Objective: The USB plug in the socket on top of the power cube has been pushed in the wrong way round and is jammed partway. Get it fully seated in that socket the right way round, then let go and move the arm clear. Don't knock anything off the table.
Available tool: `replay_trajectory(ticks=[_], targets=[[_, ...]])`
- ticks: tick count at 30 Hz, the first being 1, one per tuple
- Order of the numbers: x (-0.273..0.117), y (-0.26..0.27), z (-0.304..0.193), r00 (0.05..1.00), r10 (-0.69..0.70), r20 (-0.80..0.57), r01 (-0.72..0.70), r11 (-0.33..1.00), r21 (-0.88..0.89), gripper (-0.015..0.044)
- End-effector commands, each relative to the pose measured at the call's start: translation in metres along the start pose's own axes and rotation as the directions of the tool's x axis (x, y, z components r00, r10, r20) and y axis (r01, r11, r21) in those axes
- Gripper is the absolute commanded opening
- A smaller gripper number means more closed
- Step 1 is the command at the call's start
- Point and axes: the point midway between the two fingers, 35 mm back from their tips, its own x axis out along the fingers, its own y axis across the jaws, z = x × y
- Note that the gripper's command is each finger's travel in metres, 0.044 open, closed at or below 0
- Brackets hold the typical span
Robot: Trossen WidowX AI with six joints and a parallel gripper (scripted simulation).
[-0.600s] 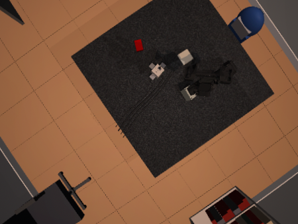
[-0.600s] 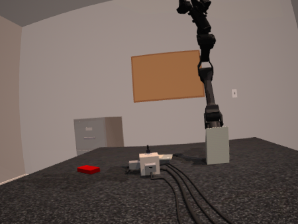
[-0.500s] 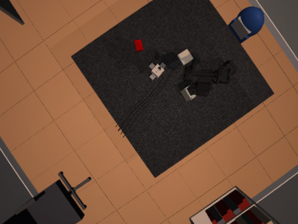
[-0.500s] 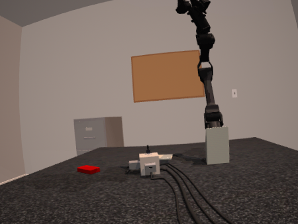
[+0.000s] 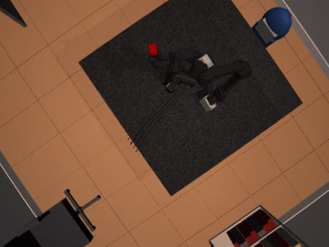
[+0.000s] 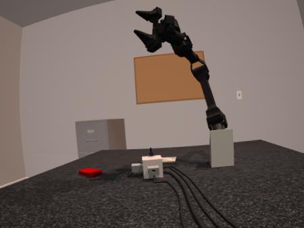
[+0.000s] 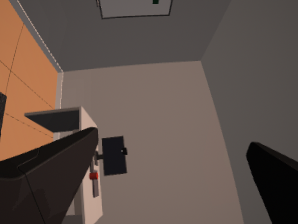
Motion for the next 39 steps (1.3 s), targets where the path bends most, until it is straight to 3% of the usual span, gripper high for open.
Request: replay_trajectory(ticks=[1,6,12,16,21,39], targets=[[0.017,0.069,-0.031,0.967,0.251,-0.051,-0.248,0.967,0.050,0.0440],[0.011,0.167,-0.076,0.808,0.579,-0.114,-0.562,0.814,0.150,0.0440],[-0.038,0.269,-0.128,0.461,0.873,-0.161,-0.818,0.488,0.304,0.0440],[-0.090,0.319,-0.159,0.166,0.972,-0.165,-0.886,0.221,0.408,0.0440],[-0.158,0.353,-0.188,-0.183,0.973,-0.143,-0.859,-0.087,0.504,0.0440],[-0.167,0.360,-0.193,-0.207,0.968,-0.141,-0.853,-0.108,0.510,0.0440]])
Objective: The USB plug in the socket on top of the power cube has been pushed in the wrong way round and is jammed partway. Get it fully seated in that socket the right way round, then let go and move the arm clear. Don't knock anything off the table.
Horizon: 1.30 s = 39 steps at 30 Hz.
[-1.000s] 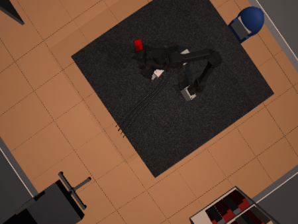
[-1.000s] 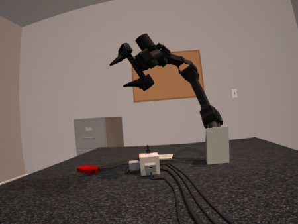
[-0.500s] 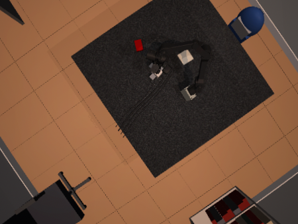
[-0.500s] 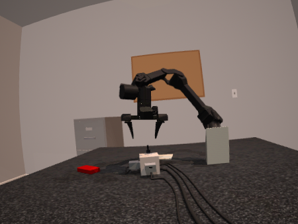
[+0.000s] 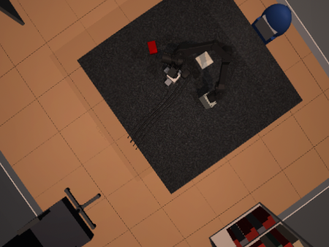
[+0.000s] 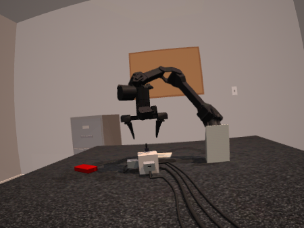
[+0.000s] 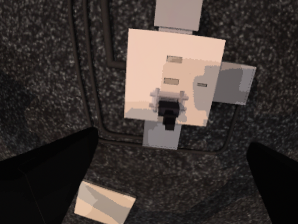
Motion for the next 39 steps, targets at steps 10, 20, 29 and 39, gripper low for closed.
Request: replay_trajectory(ticks=[10,20,29,39], targets=[[0.015,0.001,-0.001,1.000,0.004,-0.006,-0.004,1.000,-0.001,0.0440],[0.025,0.001,-0.002,1.000,0.004,-0.006,-0.004,1.000,-0.001,0.0440],[0.028,0.001,-0.002,1.000,0.004,-0.006,-0.004,1.000,-0.001,0.0440],[0.026,0.000,-0.001,1.000,0.002,-0.001,-0.002,1.000,0.006,0.0177]])
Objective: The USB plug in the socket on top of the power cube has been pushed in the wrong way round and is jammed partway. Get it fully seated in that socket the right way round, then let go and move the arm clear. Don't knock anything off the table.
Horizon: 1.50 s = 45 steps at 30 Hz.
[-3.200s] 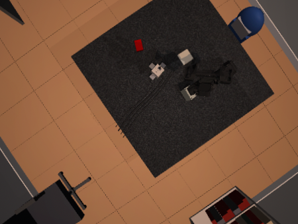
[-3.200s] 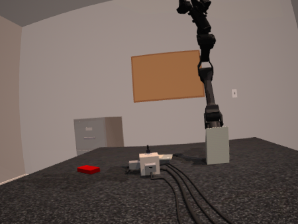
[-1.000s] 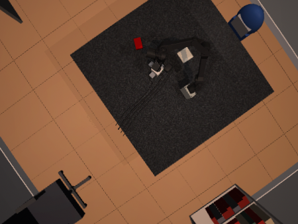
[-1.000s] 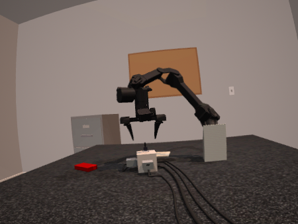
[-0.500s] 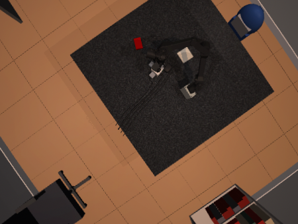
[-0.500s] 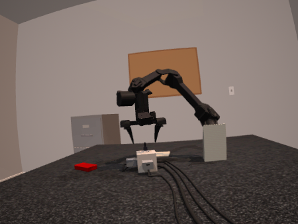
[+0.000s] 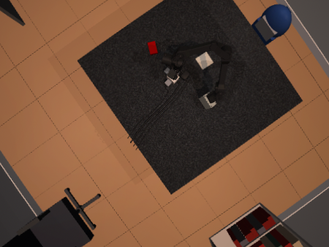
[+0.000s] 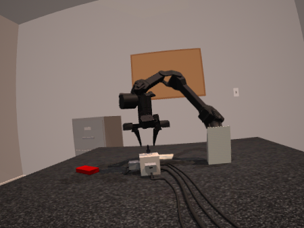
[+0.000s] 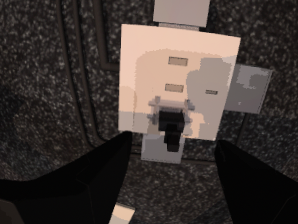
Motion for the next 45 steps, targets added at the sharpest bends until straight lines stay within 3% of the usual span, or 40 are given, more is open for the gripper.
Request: replay_trajectory(ticks=[1,6,9,45], targets=[[0.000,0.000,0.000,1.000,0.000,0.000,0.000,1.000,0.000,0.0151],[0.000,0.000,0.000,1.000,0.000,0.000,0.000,1.000,0.000,0.0020],[0.000,0.000,0.000,1.000,0.000,0.000,0.000,1.000,0.000,0.0000],[-0.013,0.000,0.000,1.000,0.000,0.001,0.000,1.000,0.000,0.0000]])
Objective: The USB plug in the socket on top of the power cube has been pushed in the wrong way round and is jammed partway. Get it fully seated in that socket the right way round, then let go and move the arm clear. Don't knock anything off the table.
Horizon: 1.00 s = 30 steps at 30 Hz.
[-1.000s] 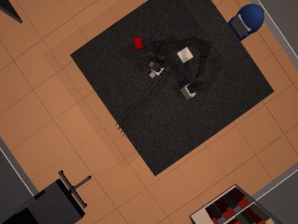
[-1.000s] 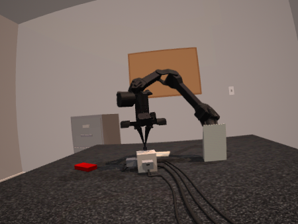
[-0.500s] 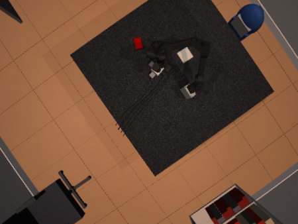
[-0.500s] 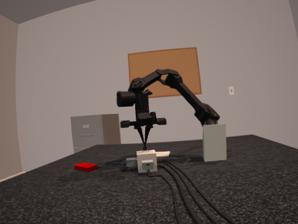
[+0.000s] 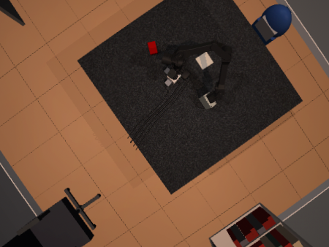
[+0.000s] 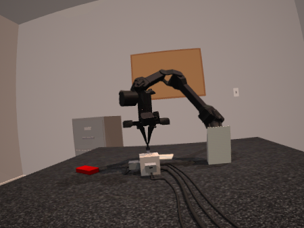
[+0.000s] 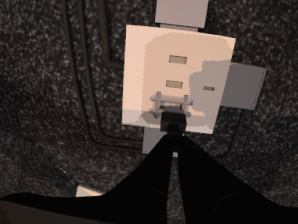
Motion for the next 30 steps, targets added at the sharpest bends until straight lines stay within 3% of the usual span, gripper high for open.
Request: replay_trajectory(ticks=[1,30], targets=[[-0.003,-0.001,0.000,1.000,0.000,0.004,0.000,1.000,0.007,0.0000],[-0.018,0.000,0.000,1.000,0.000,0.002,0.000,0.999,0.047,0.0000]])
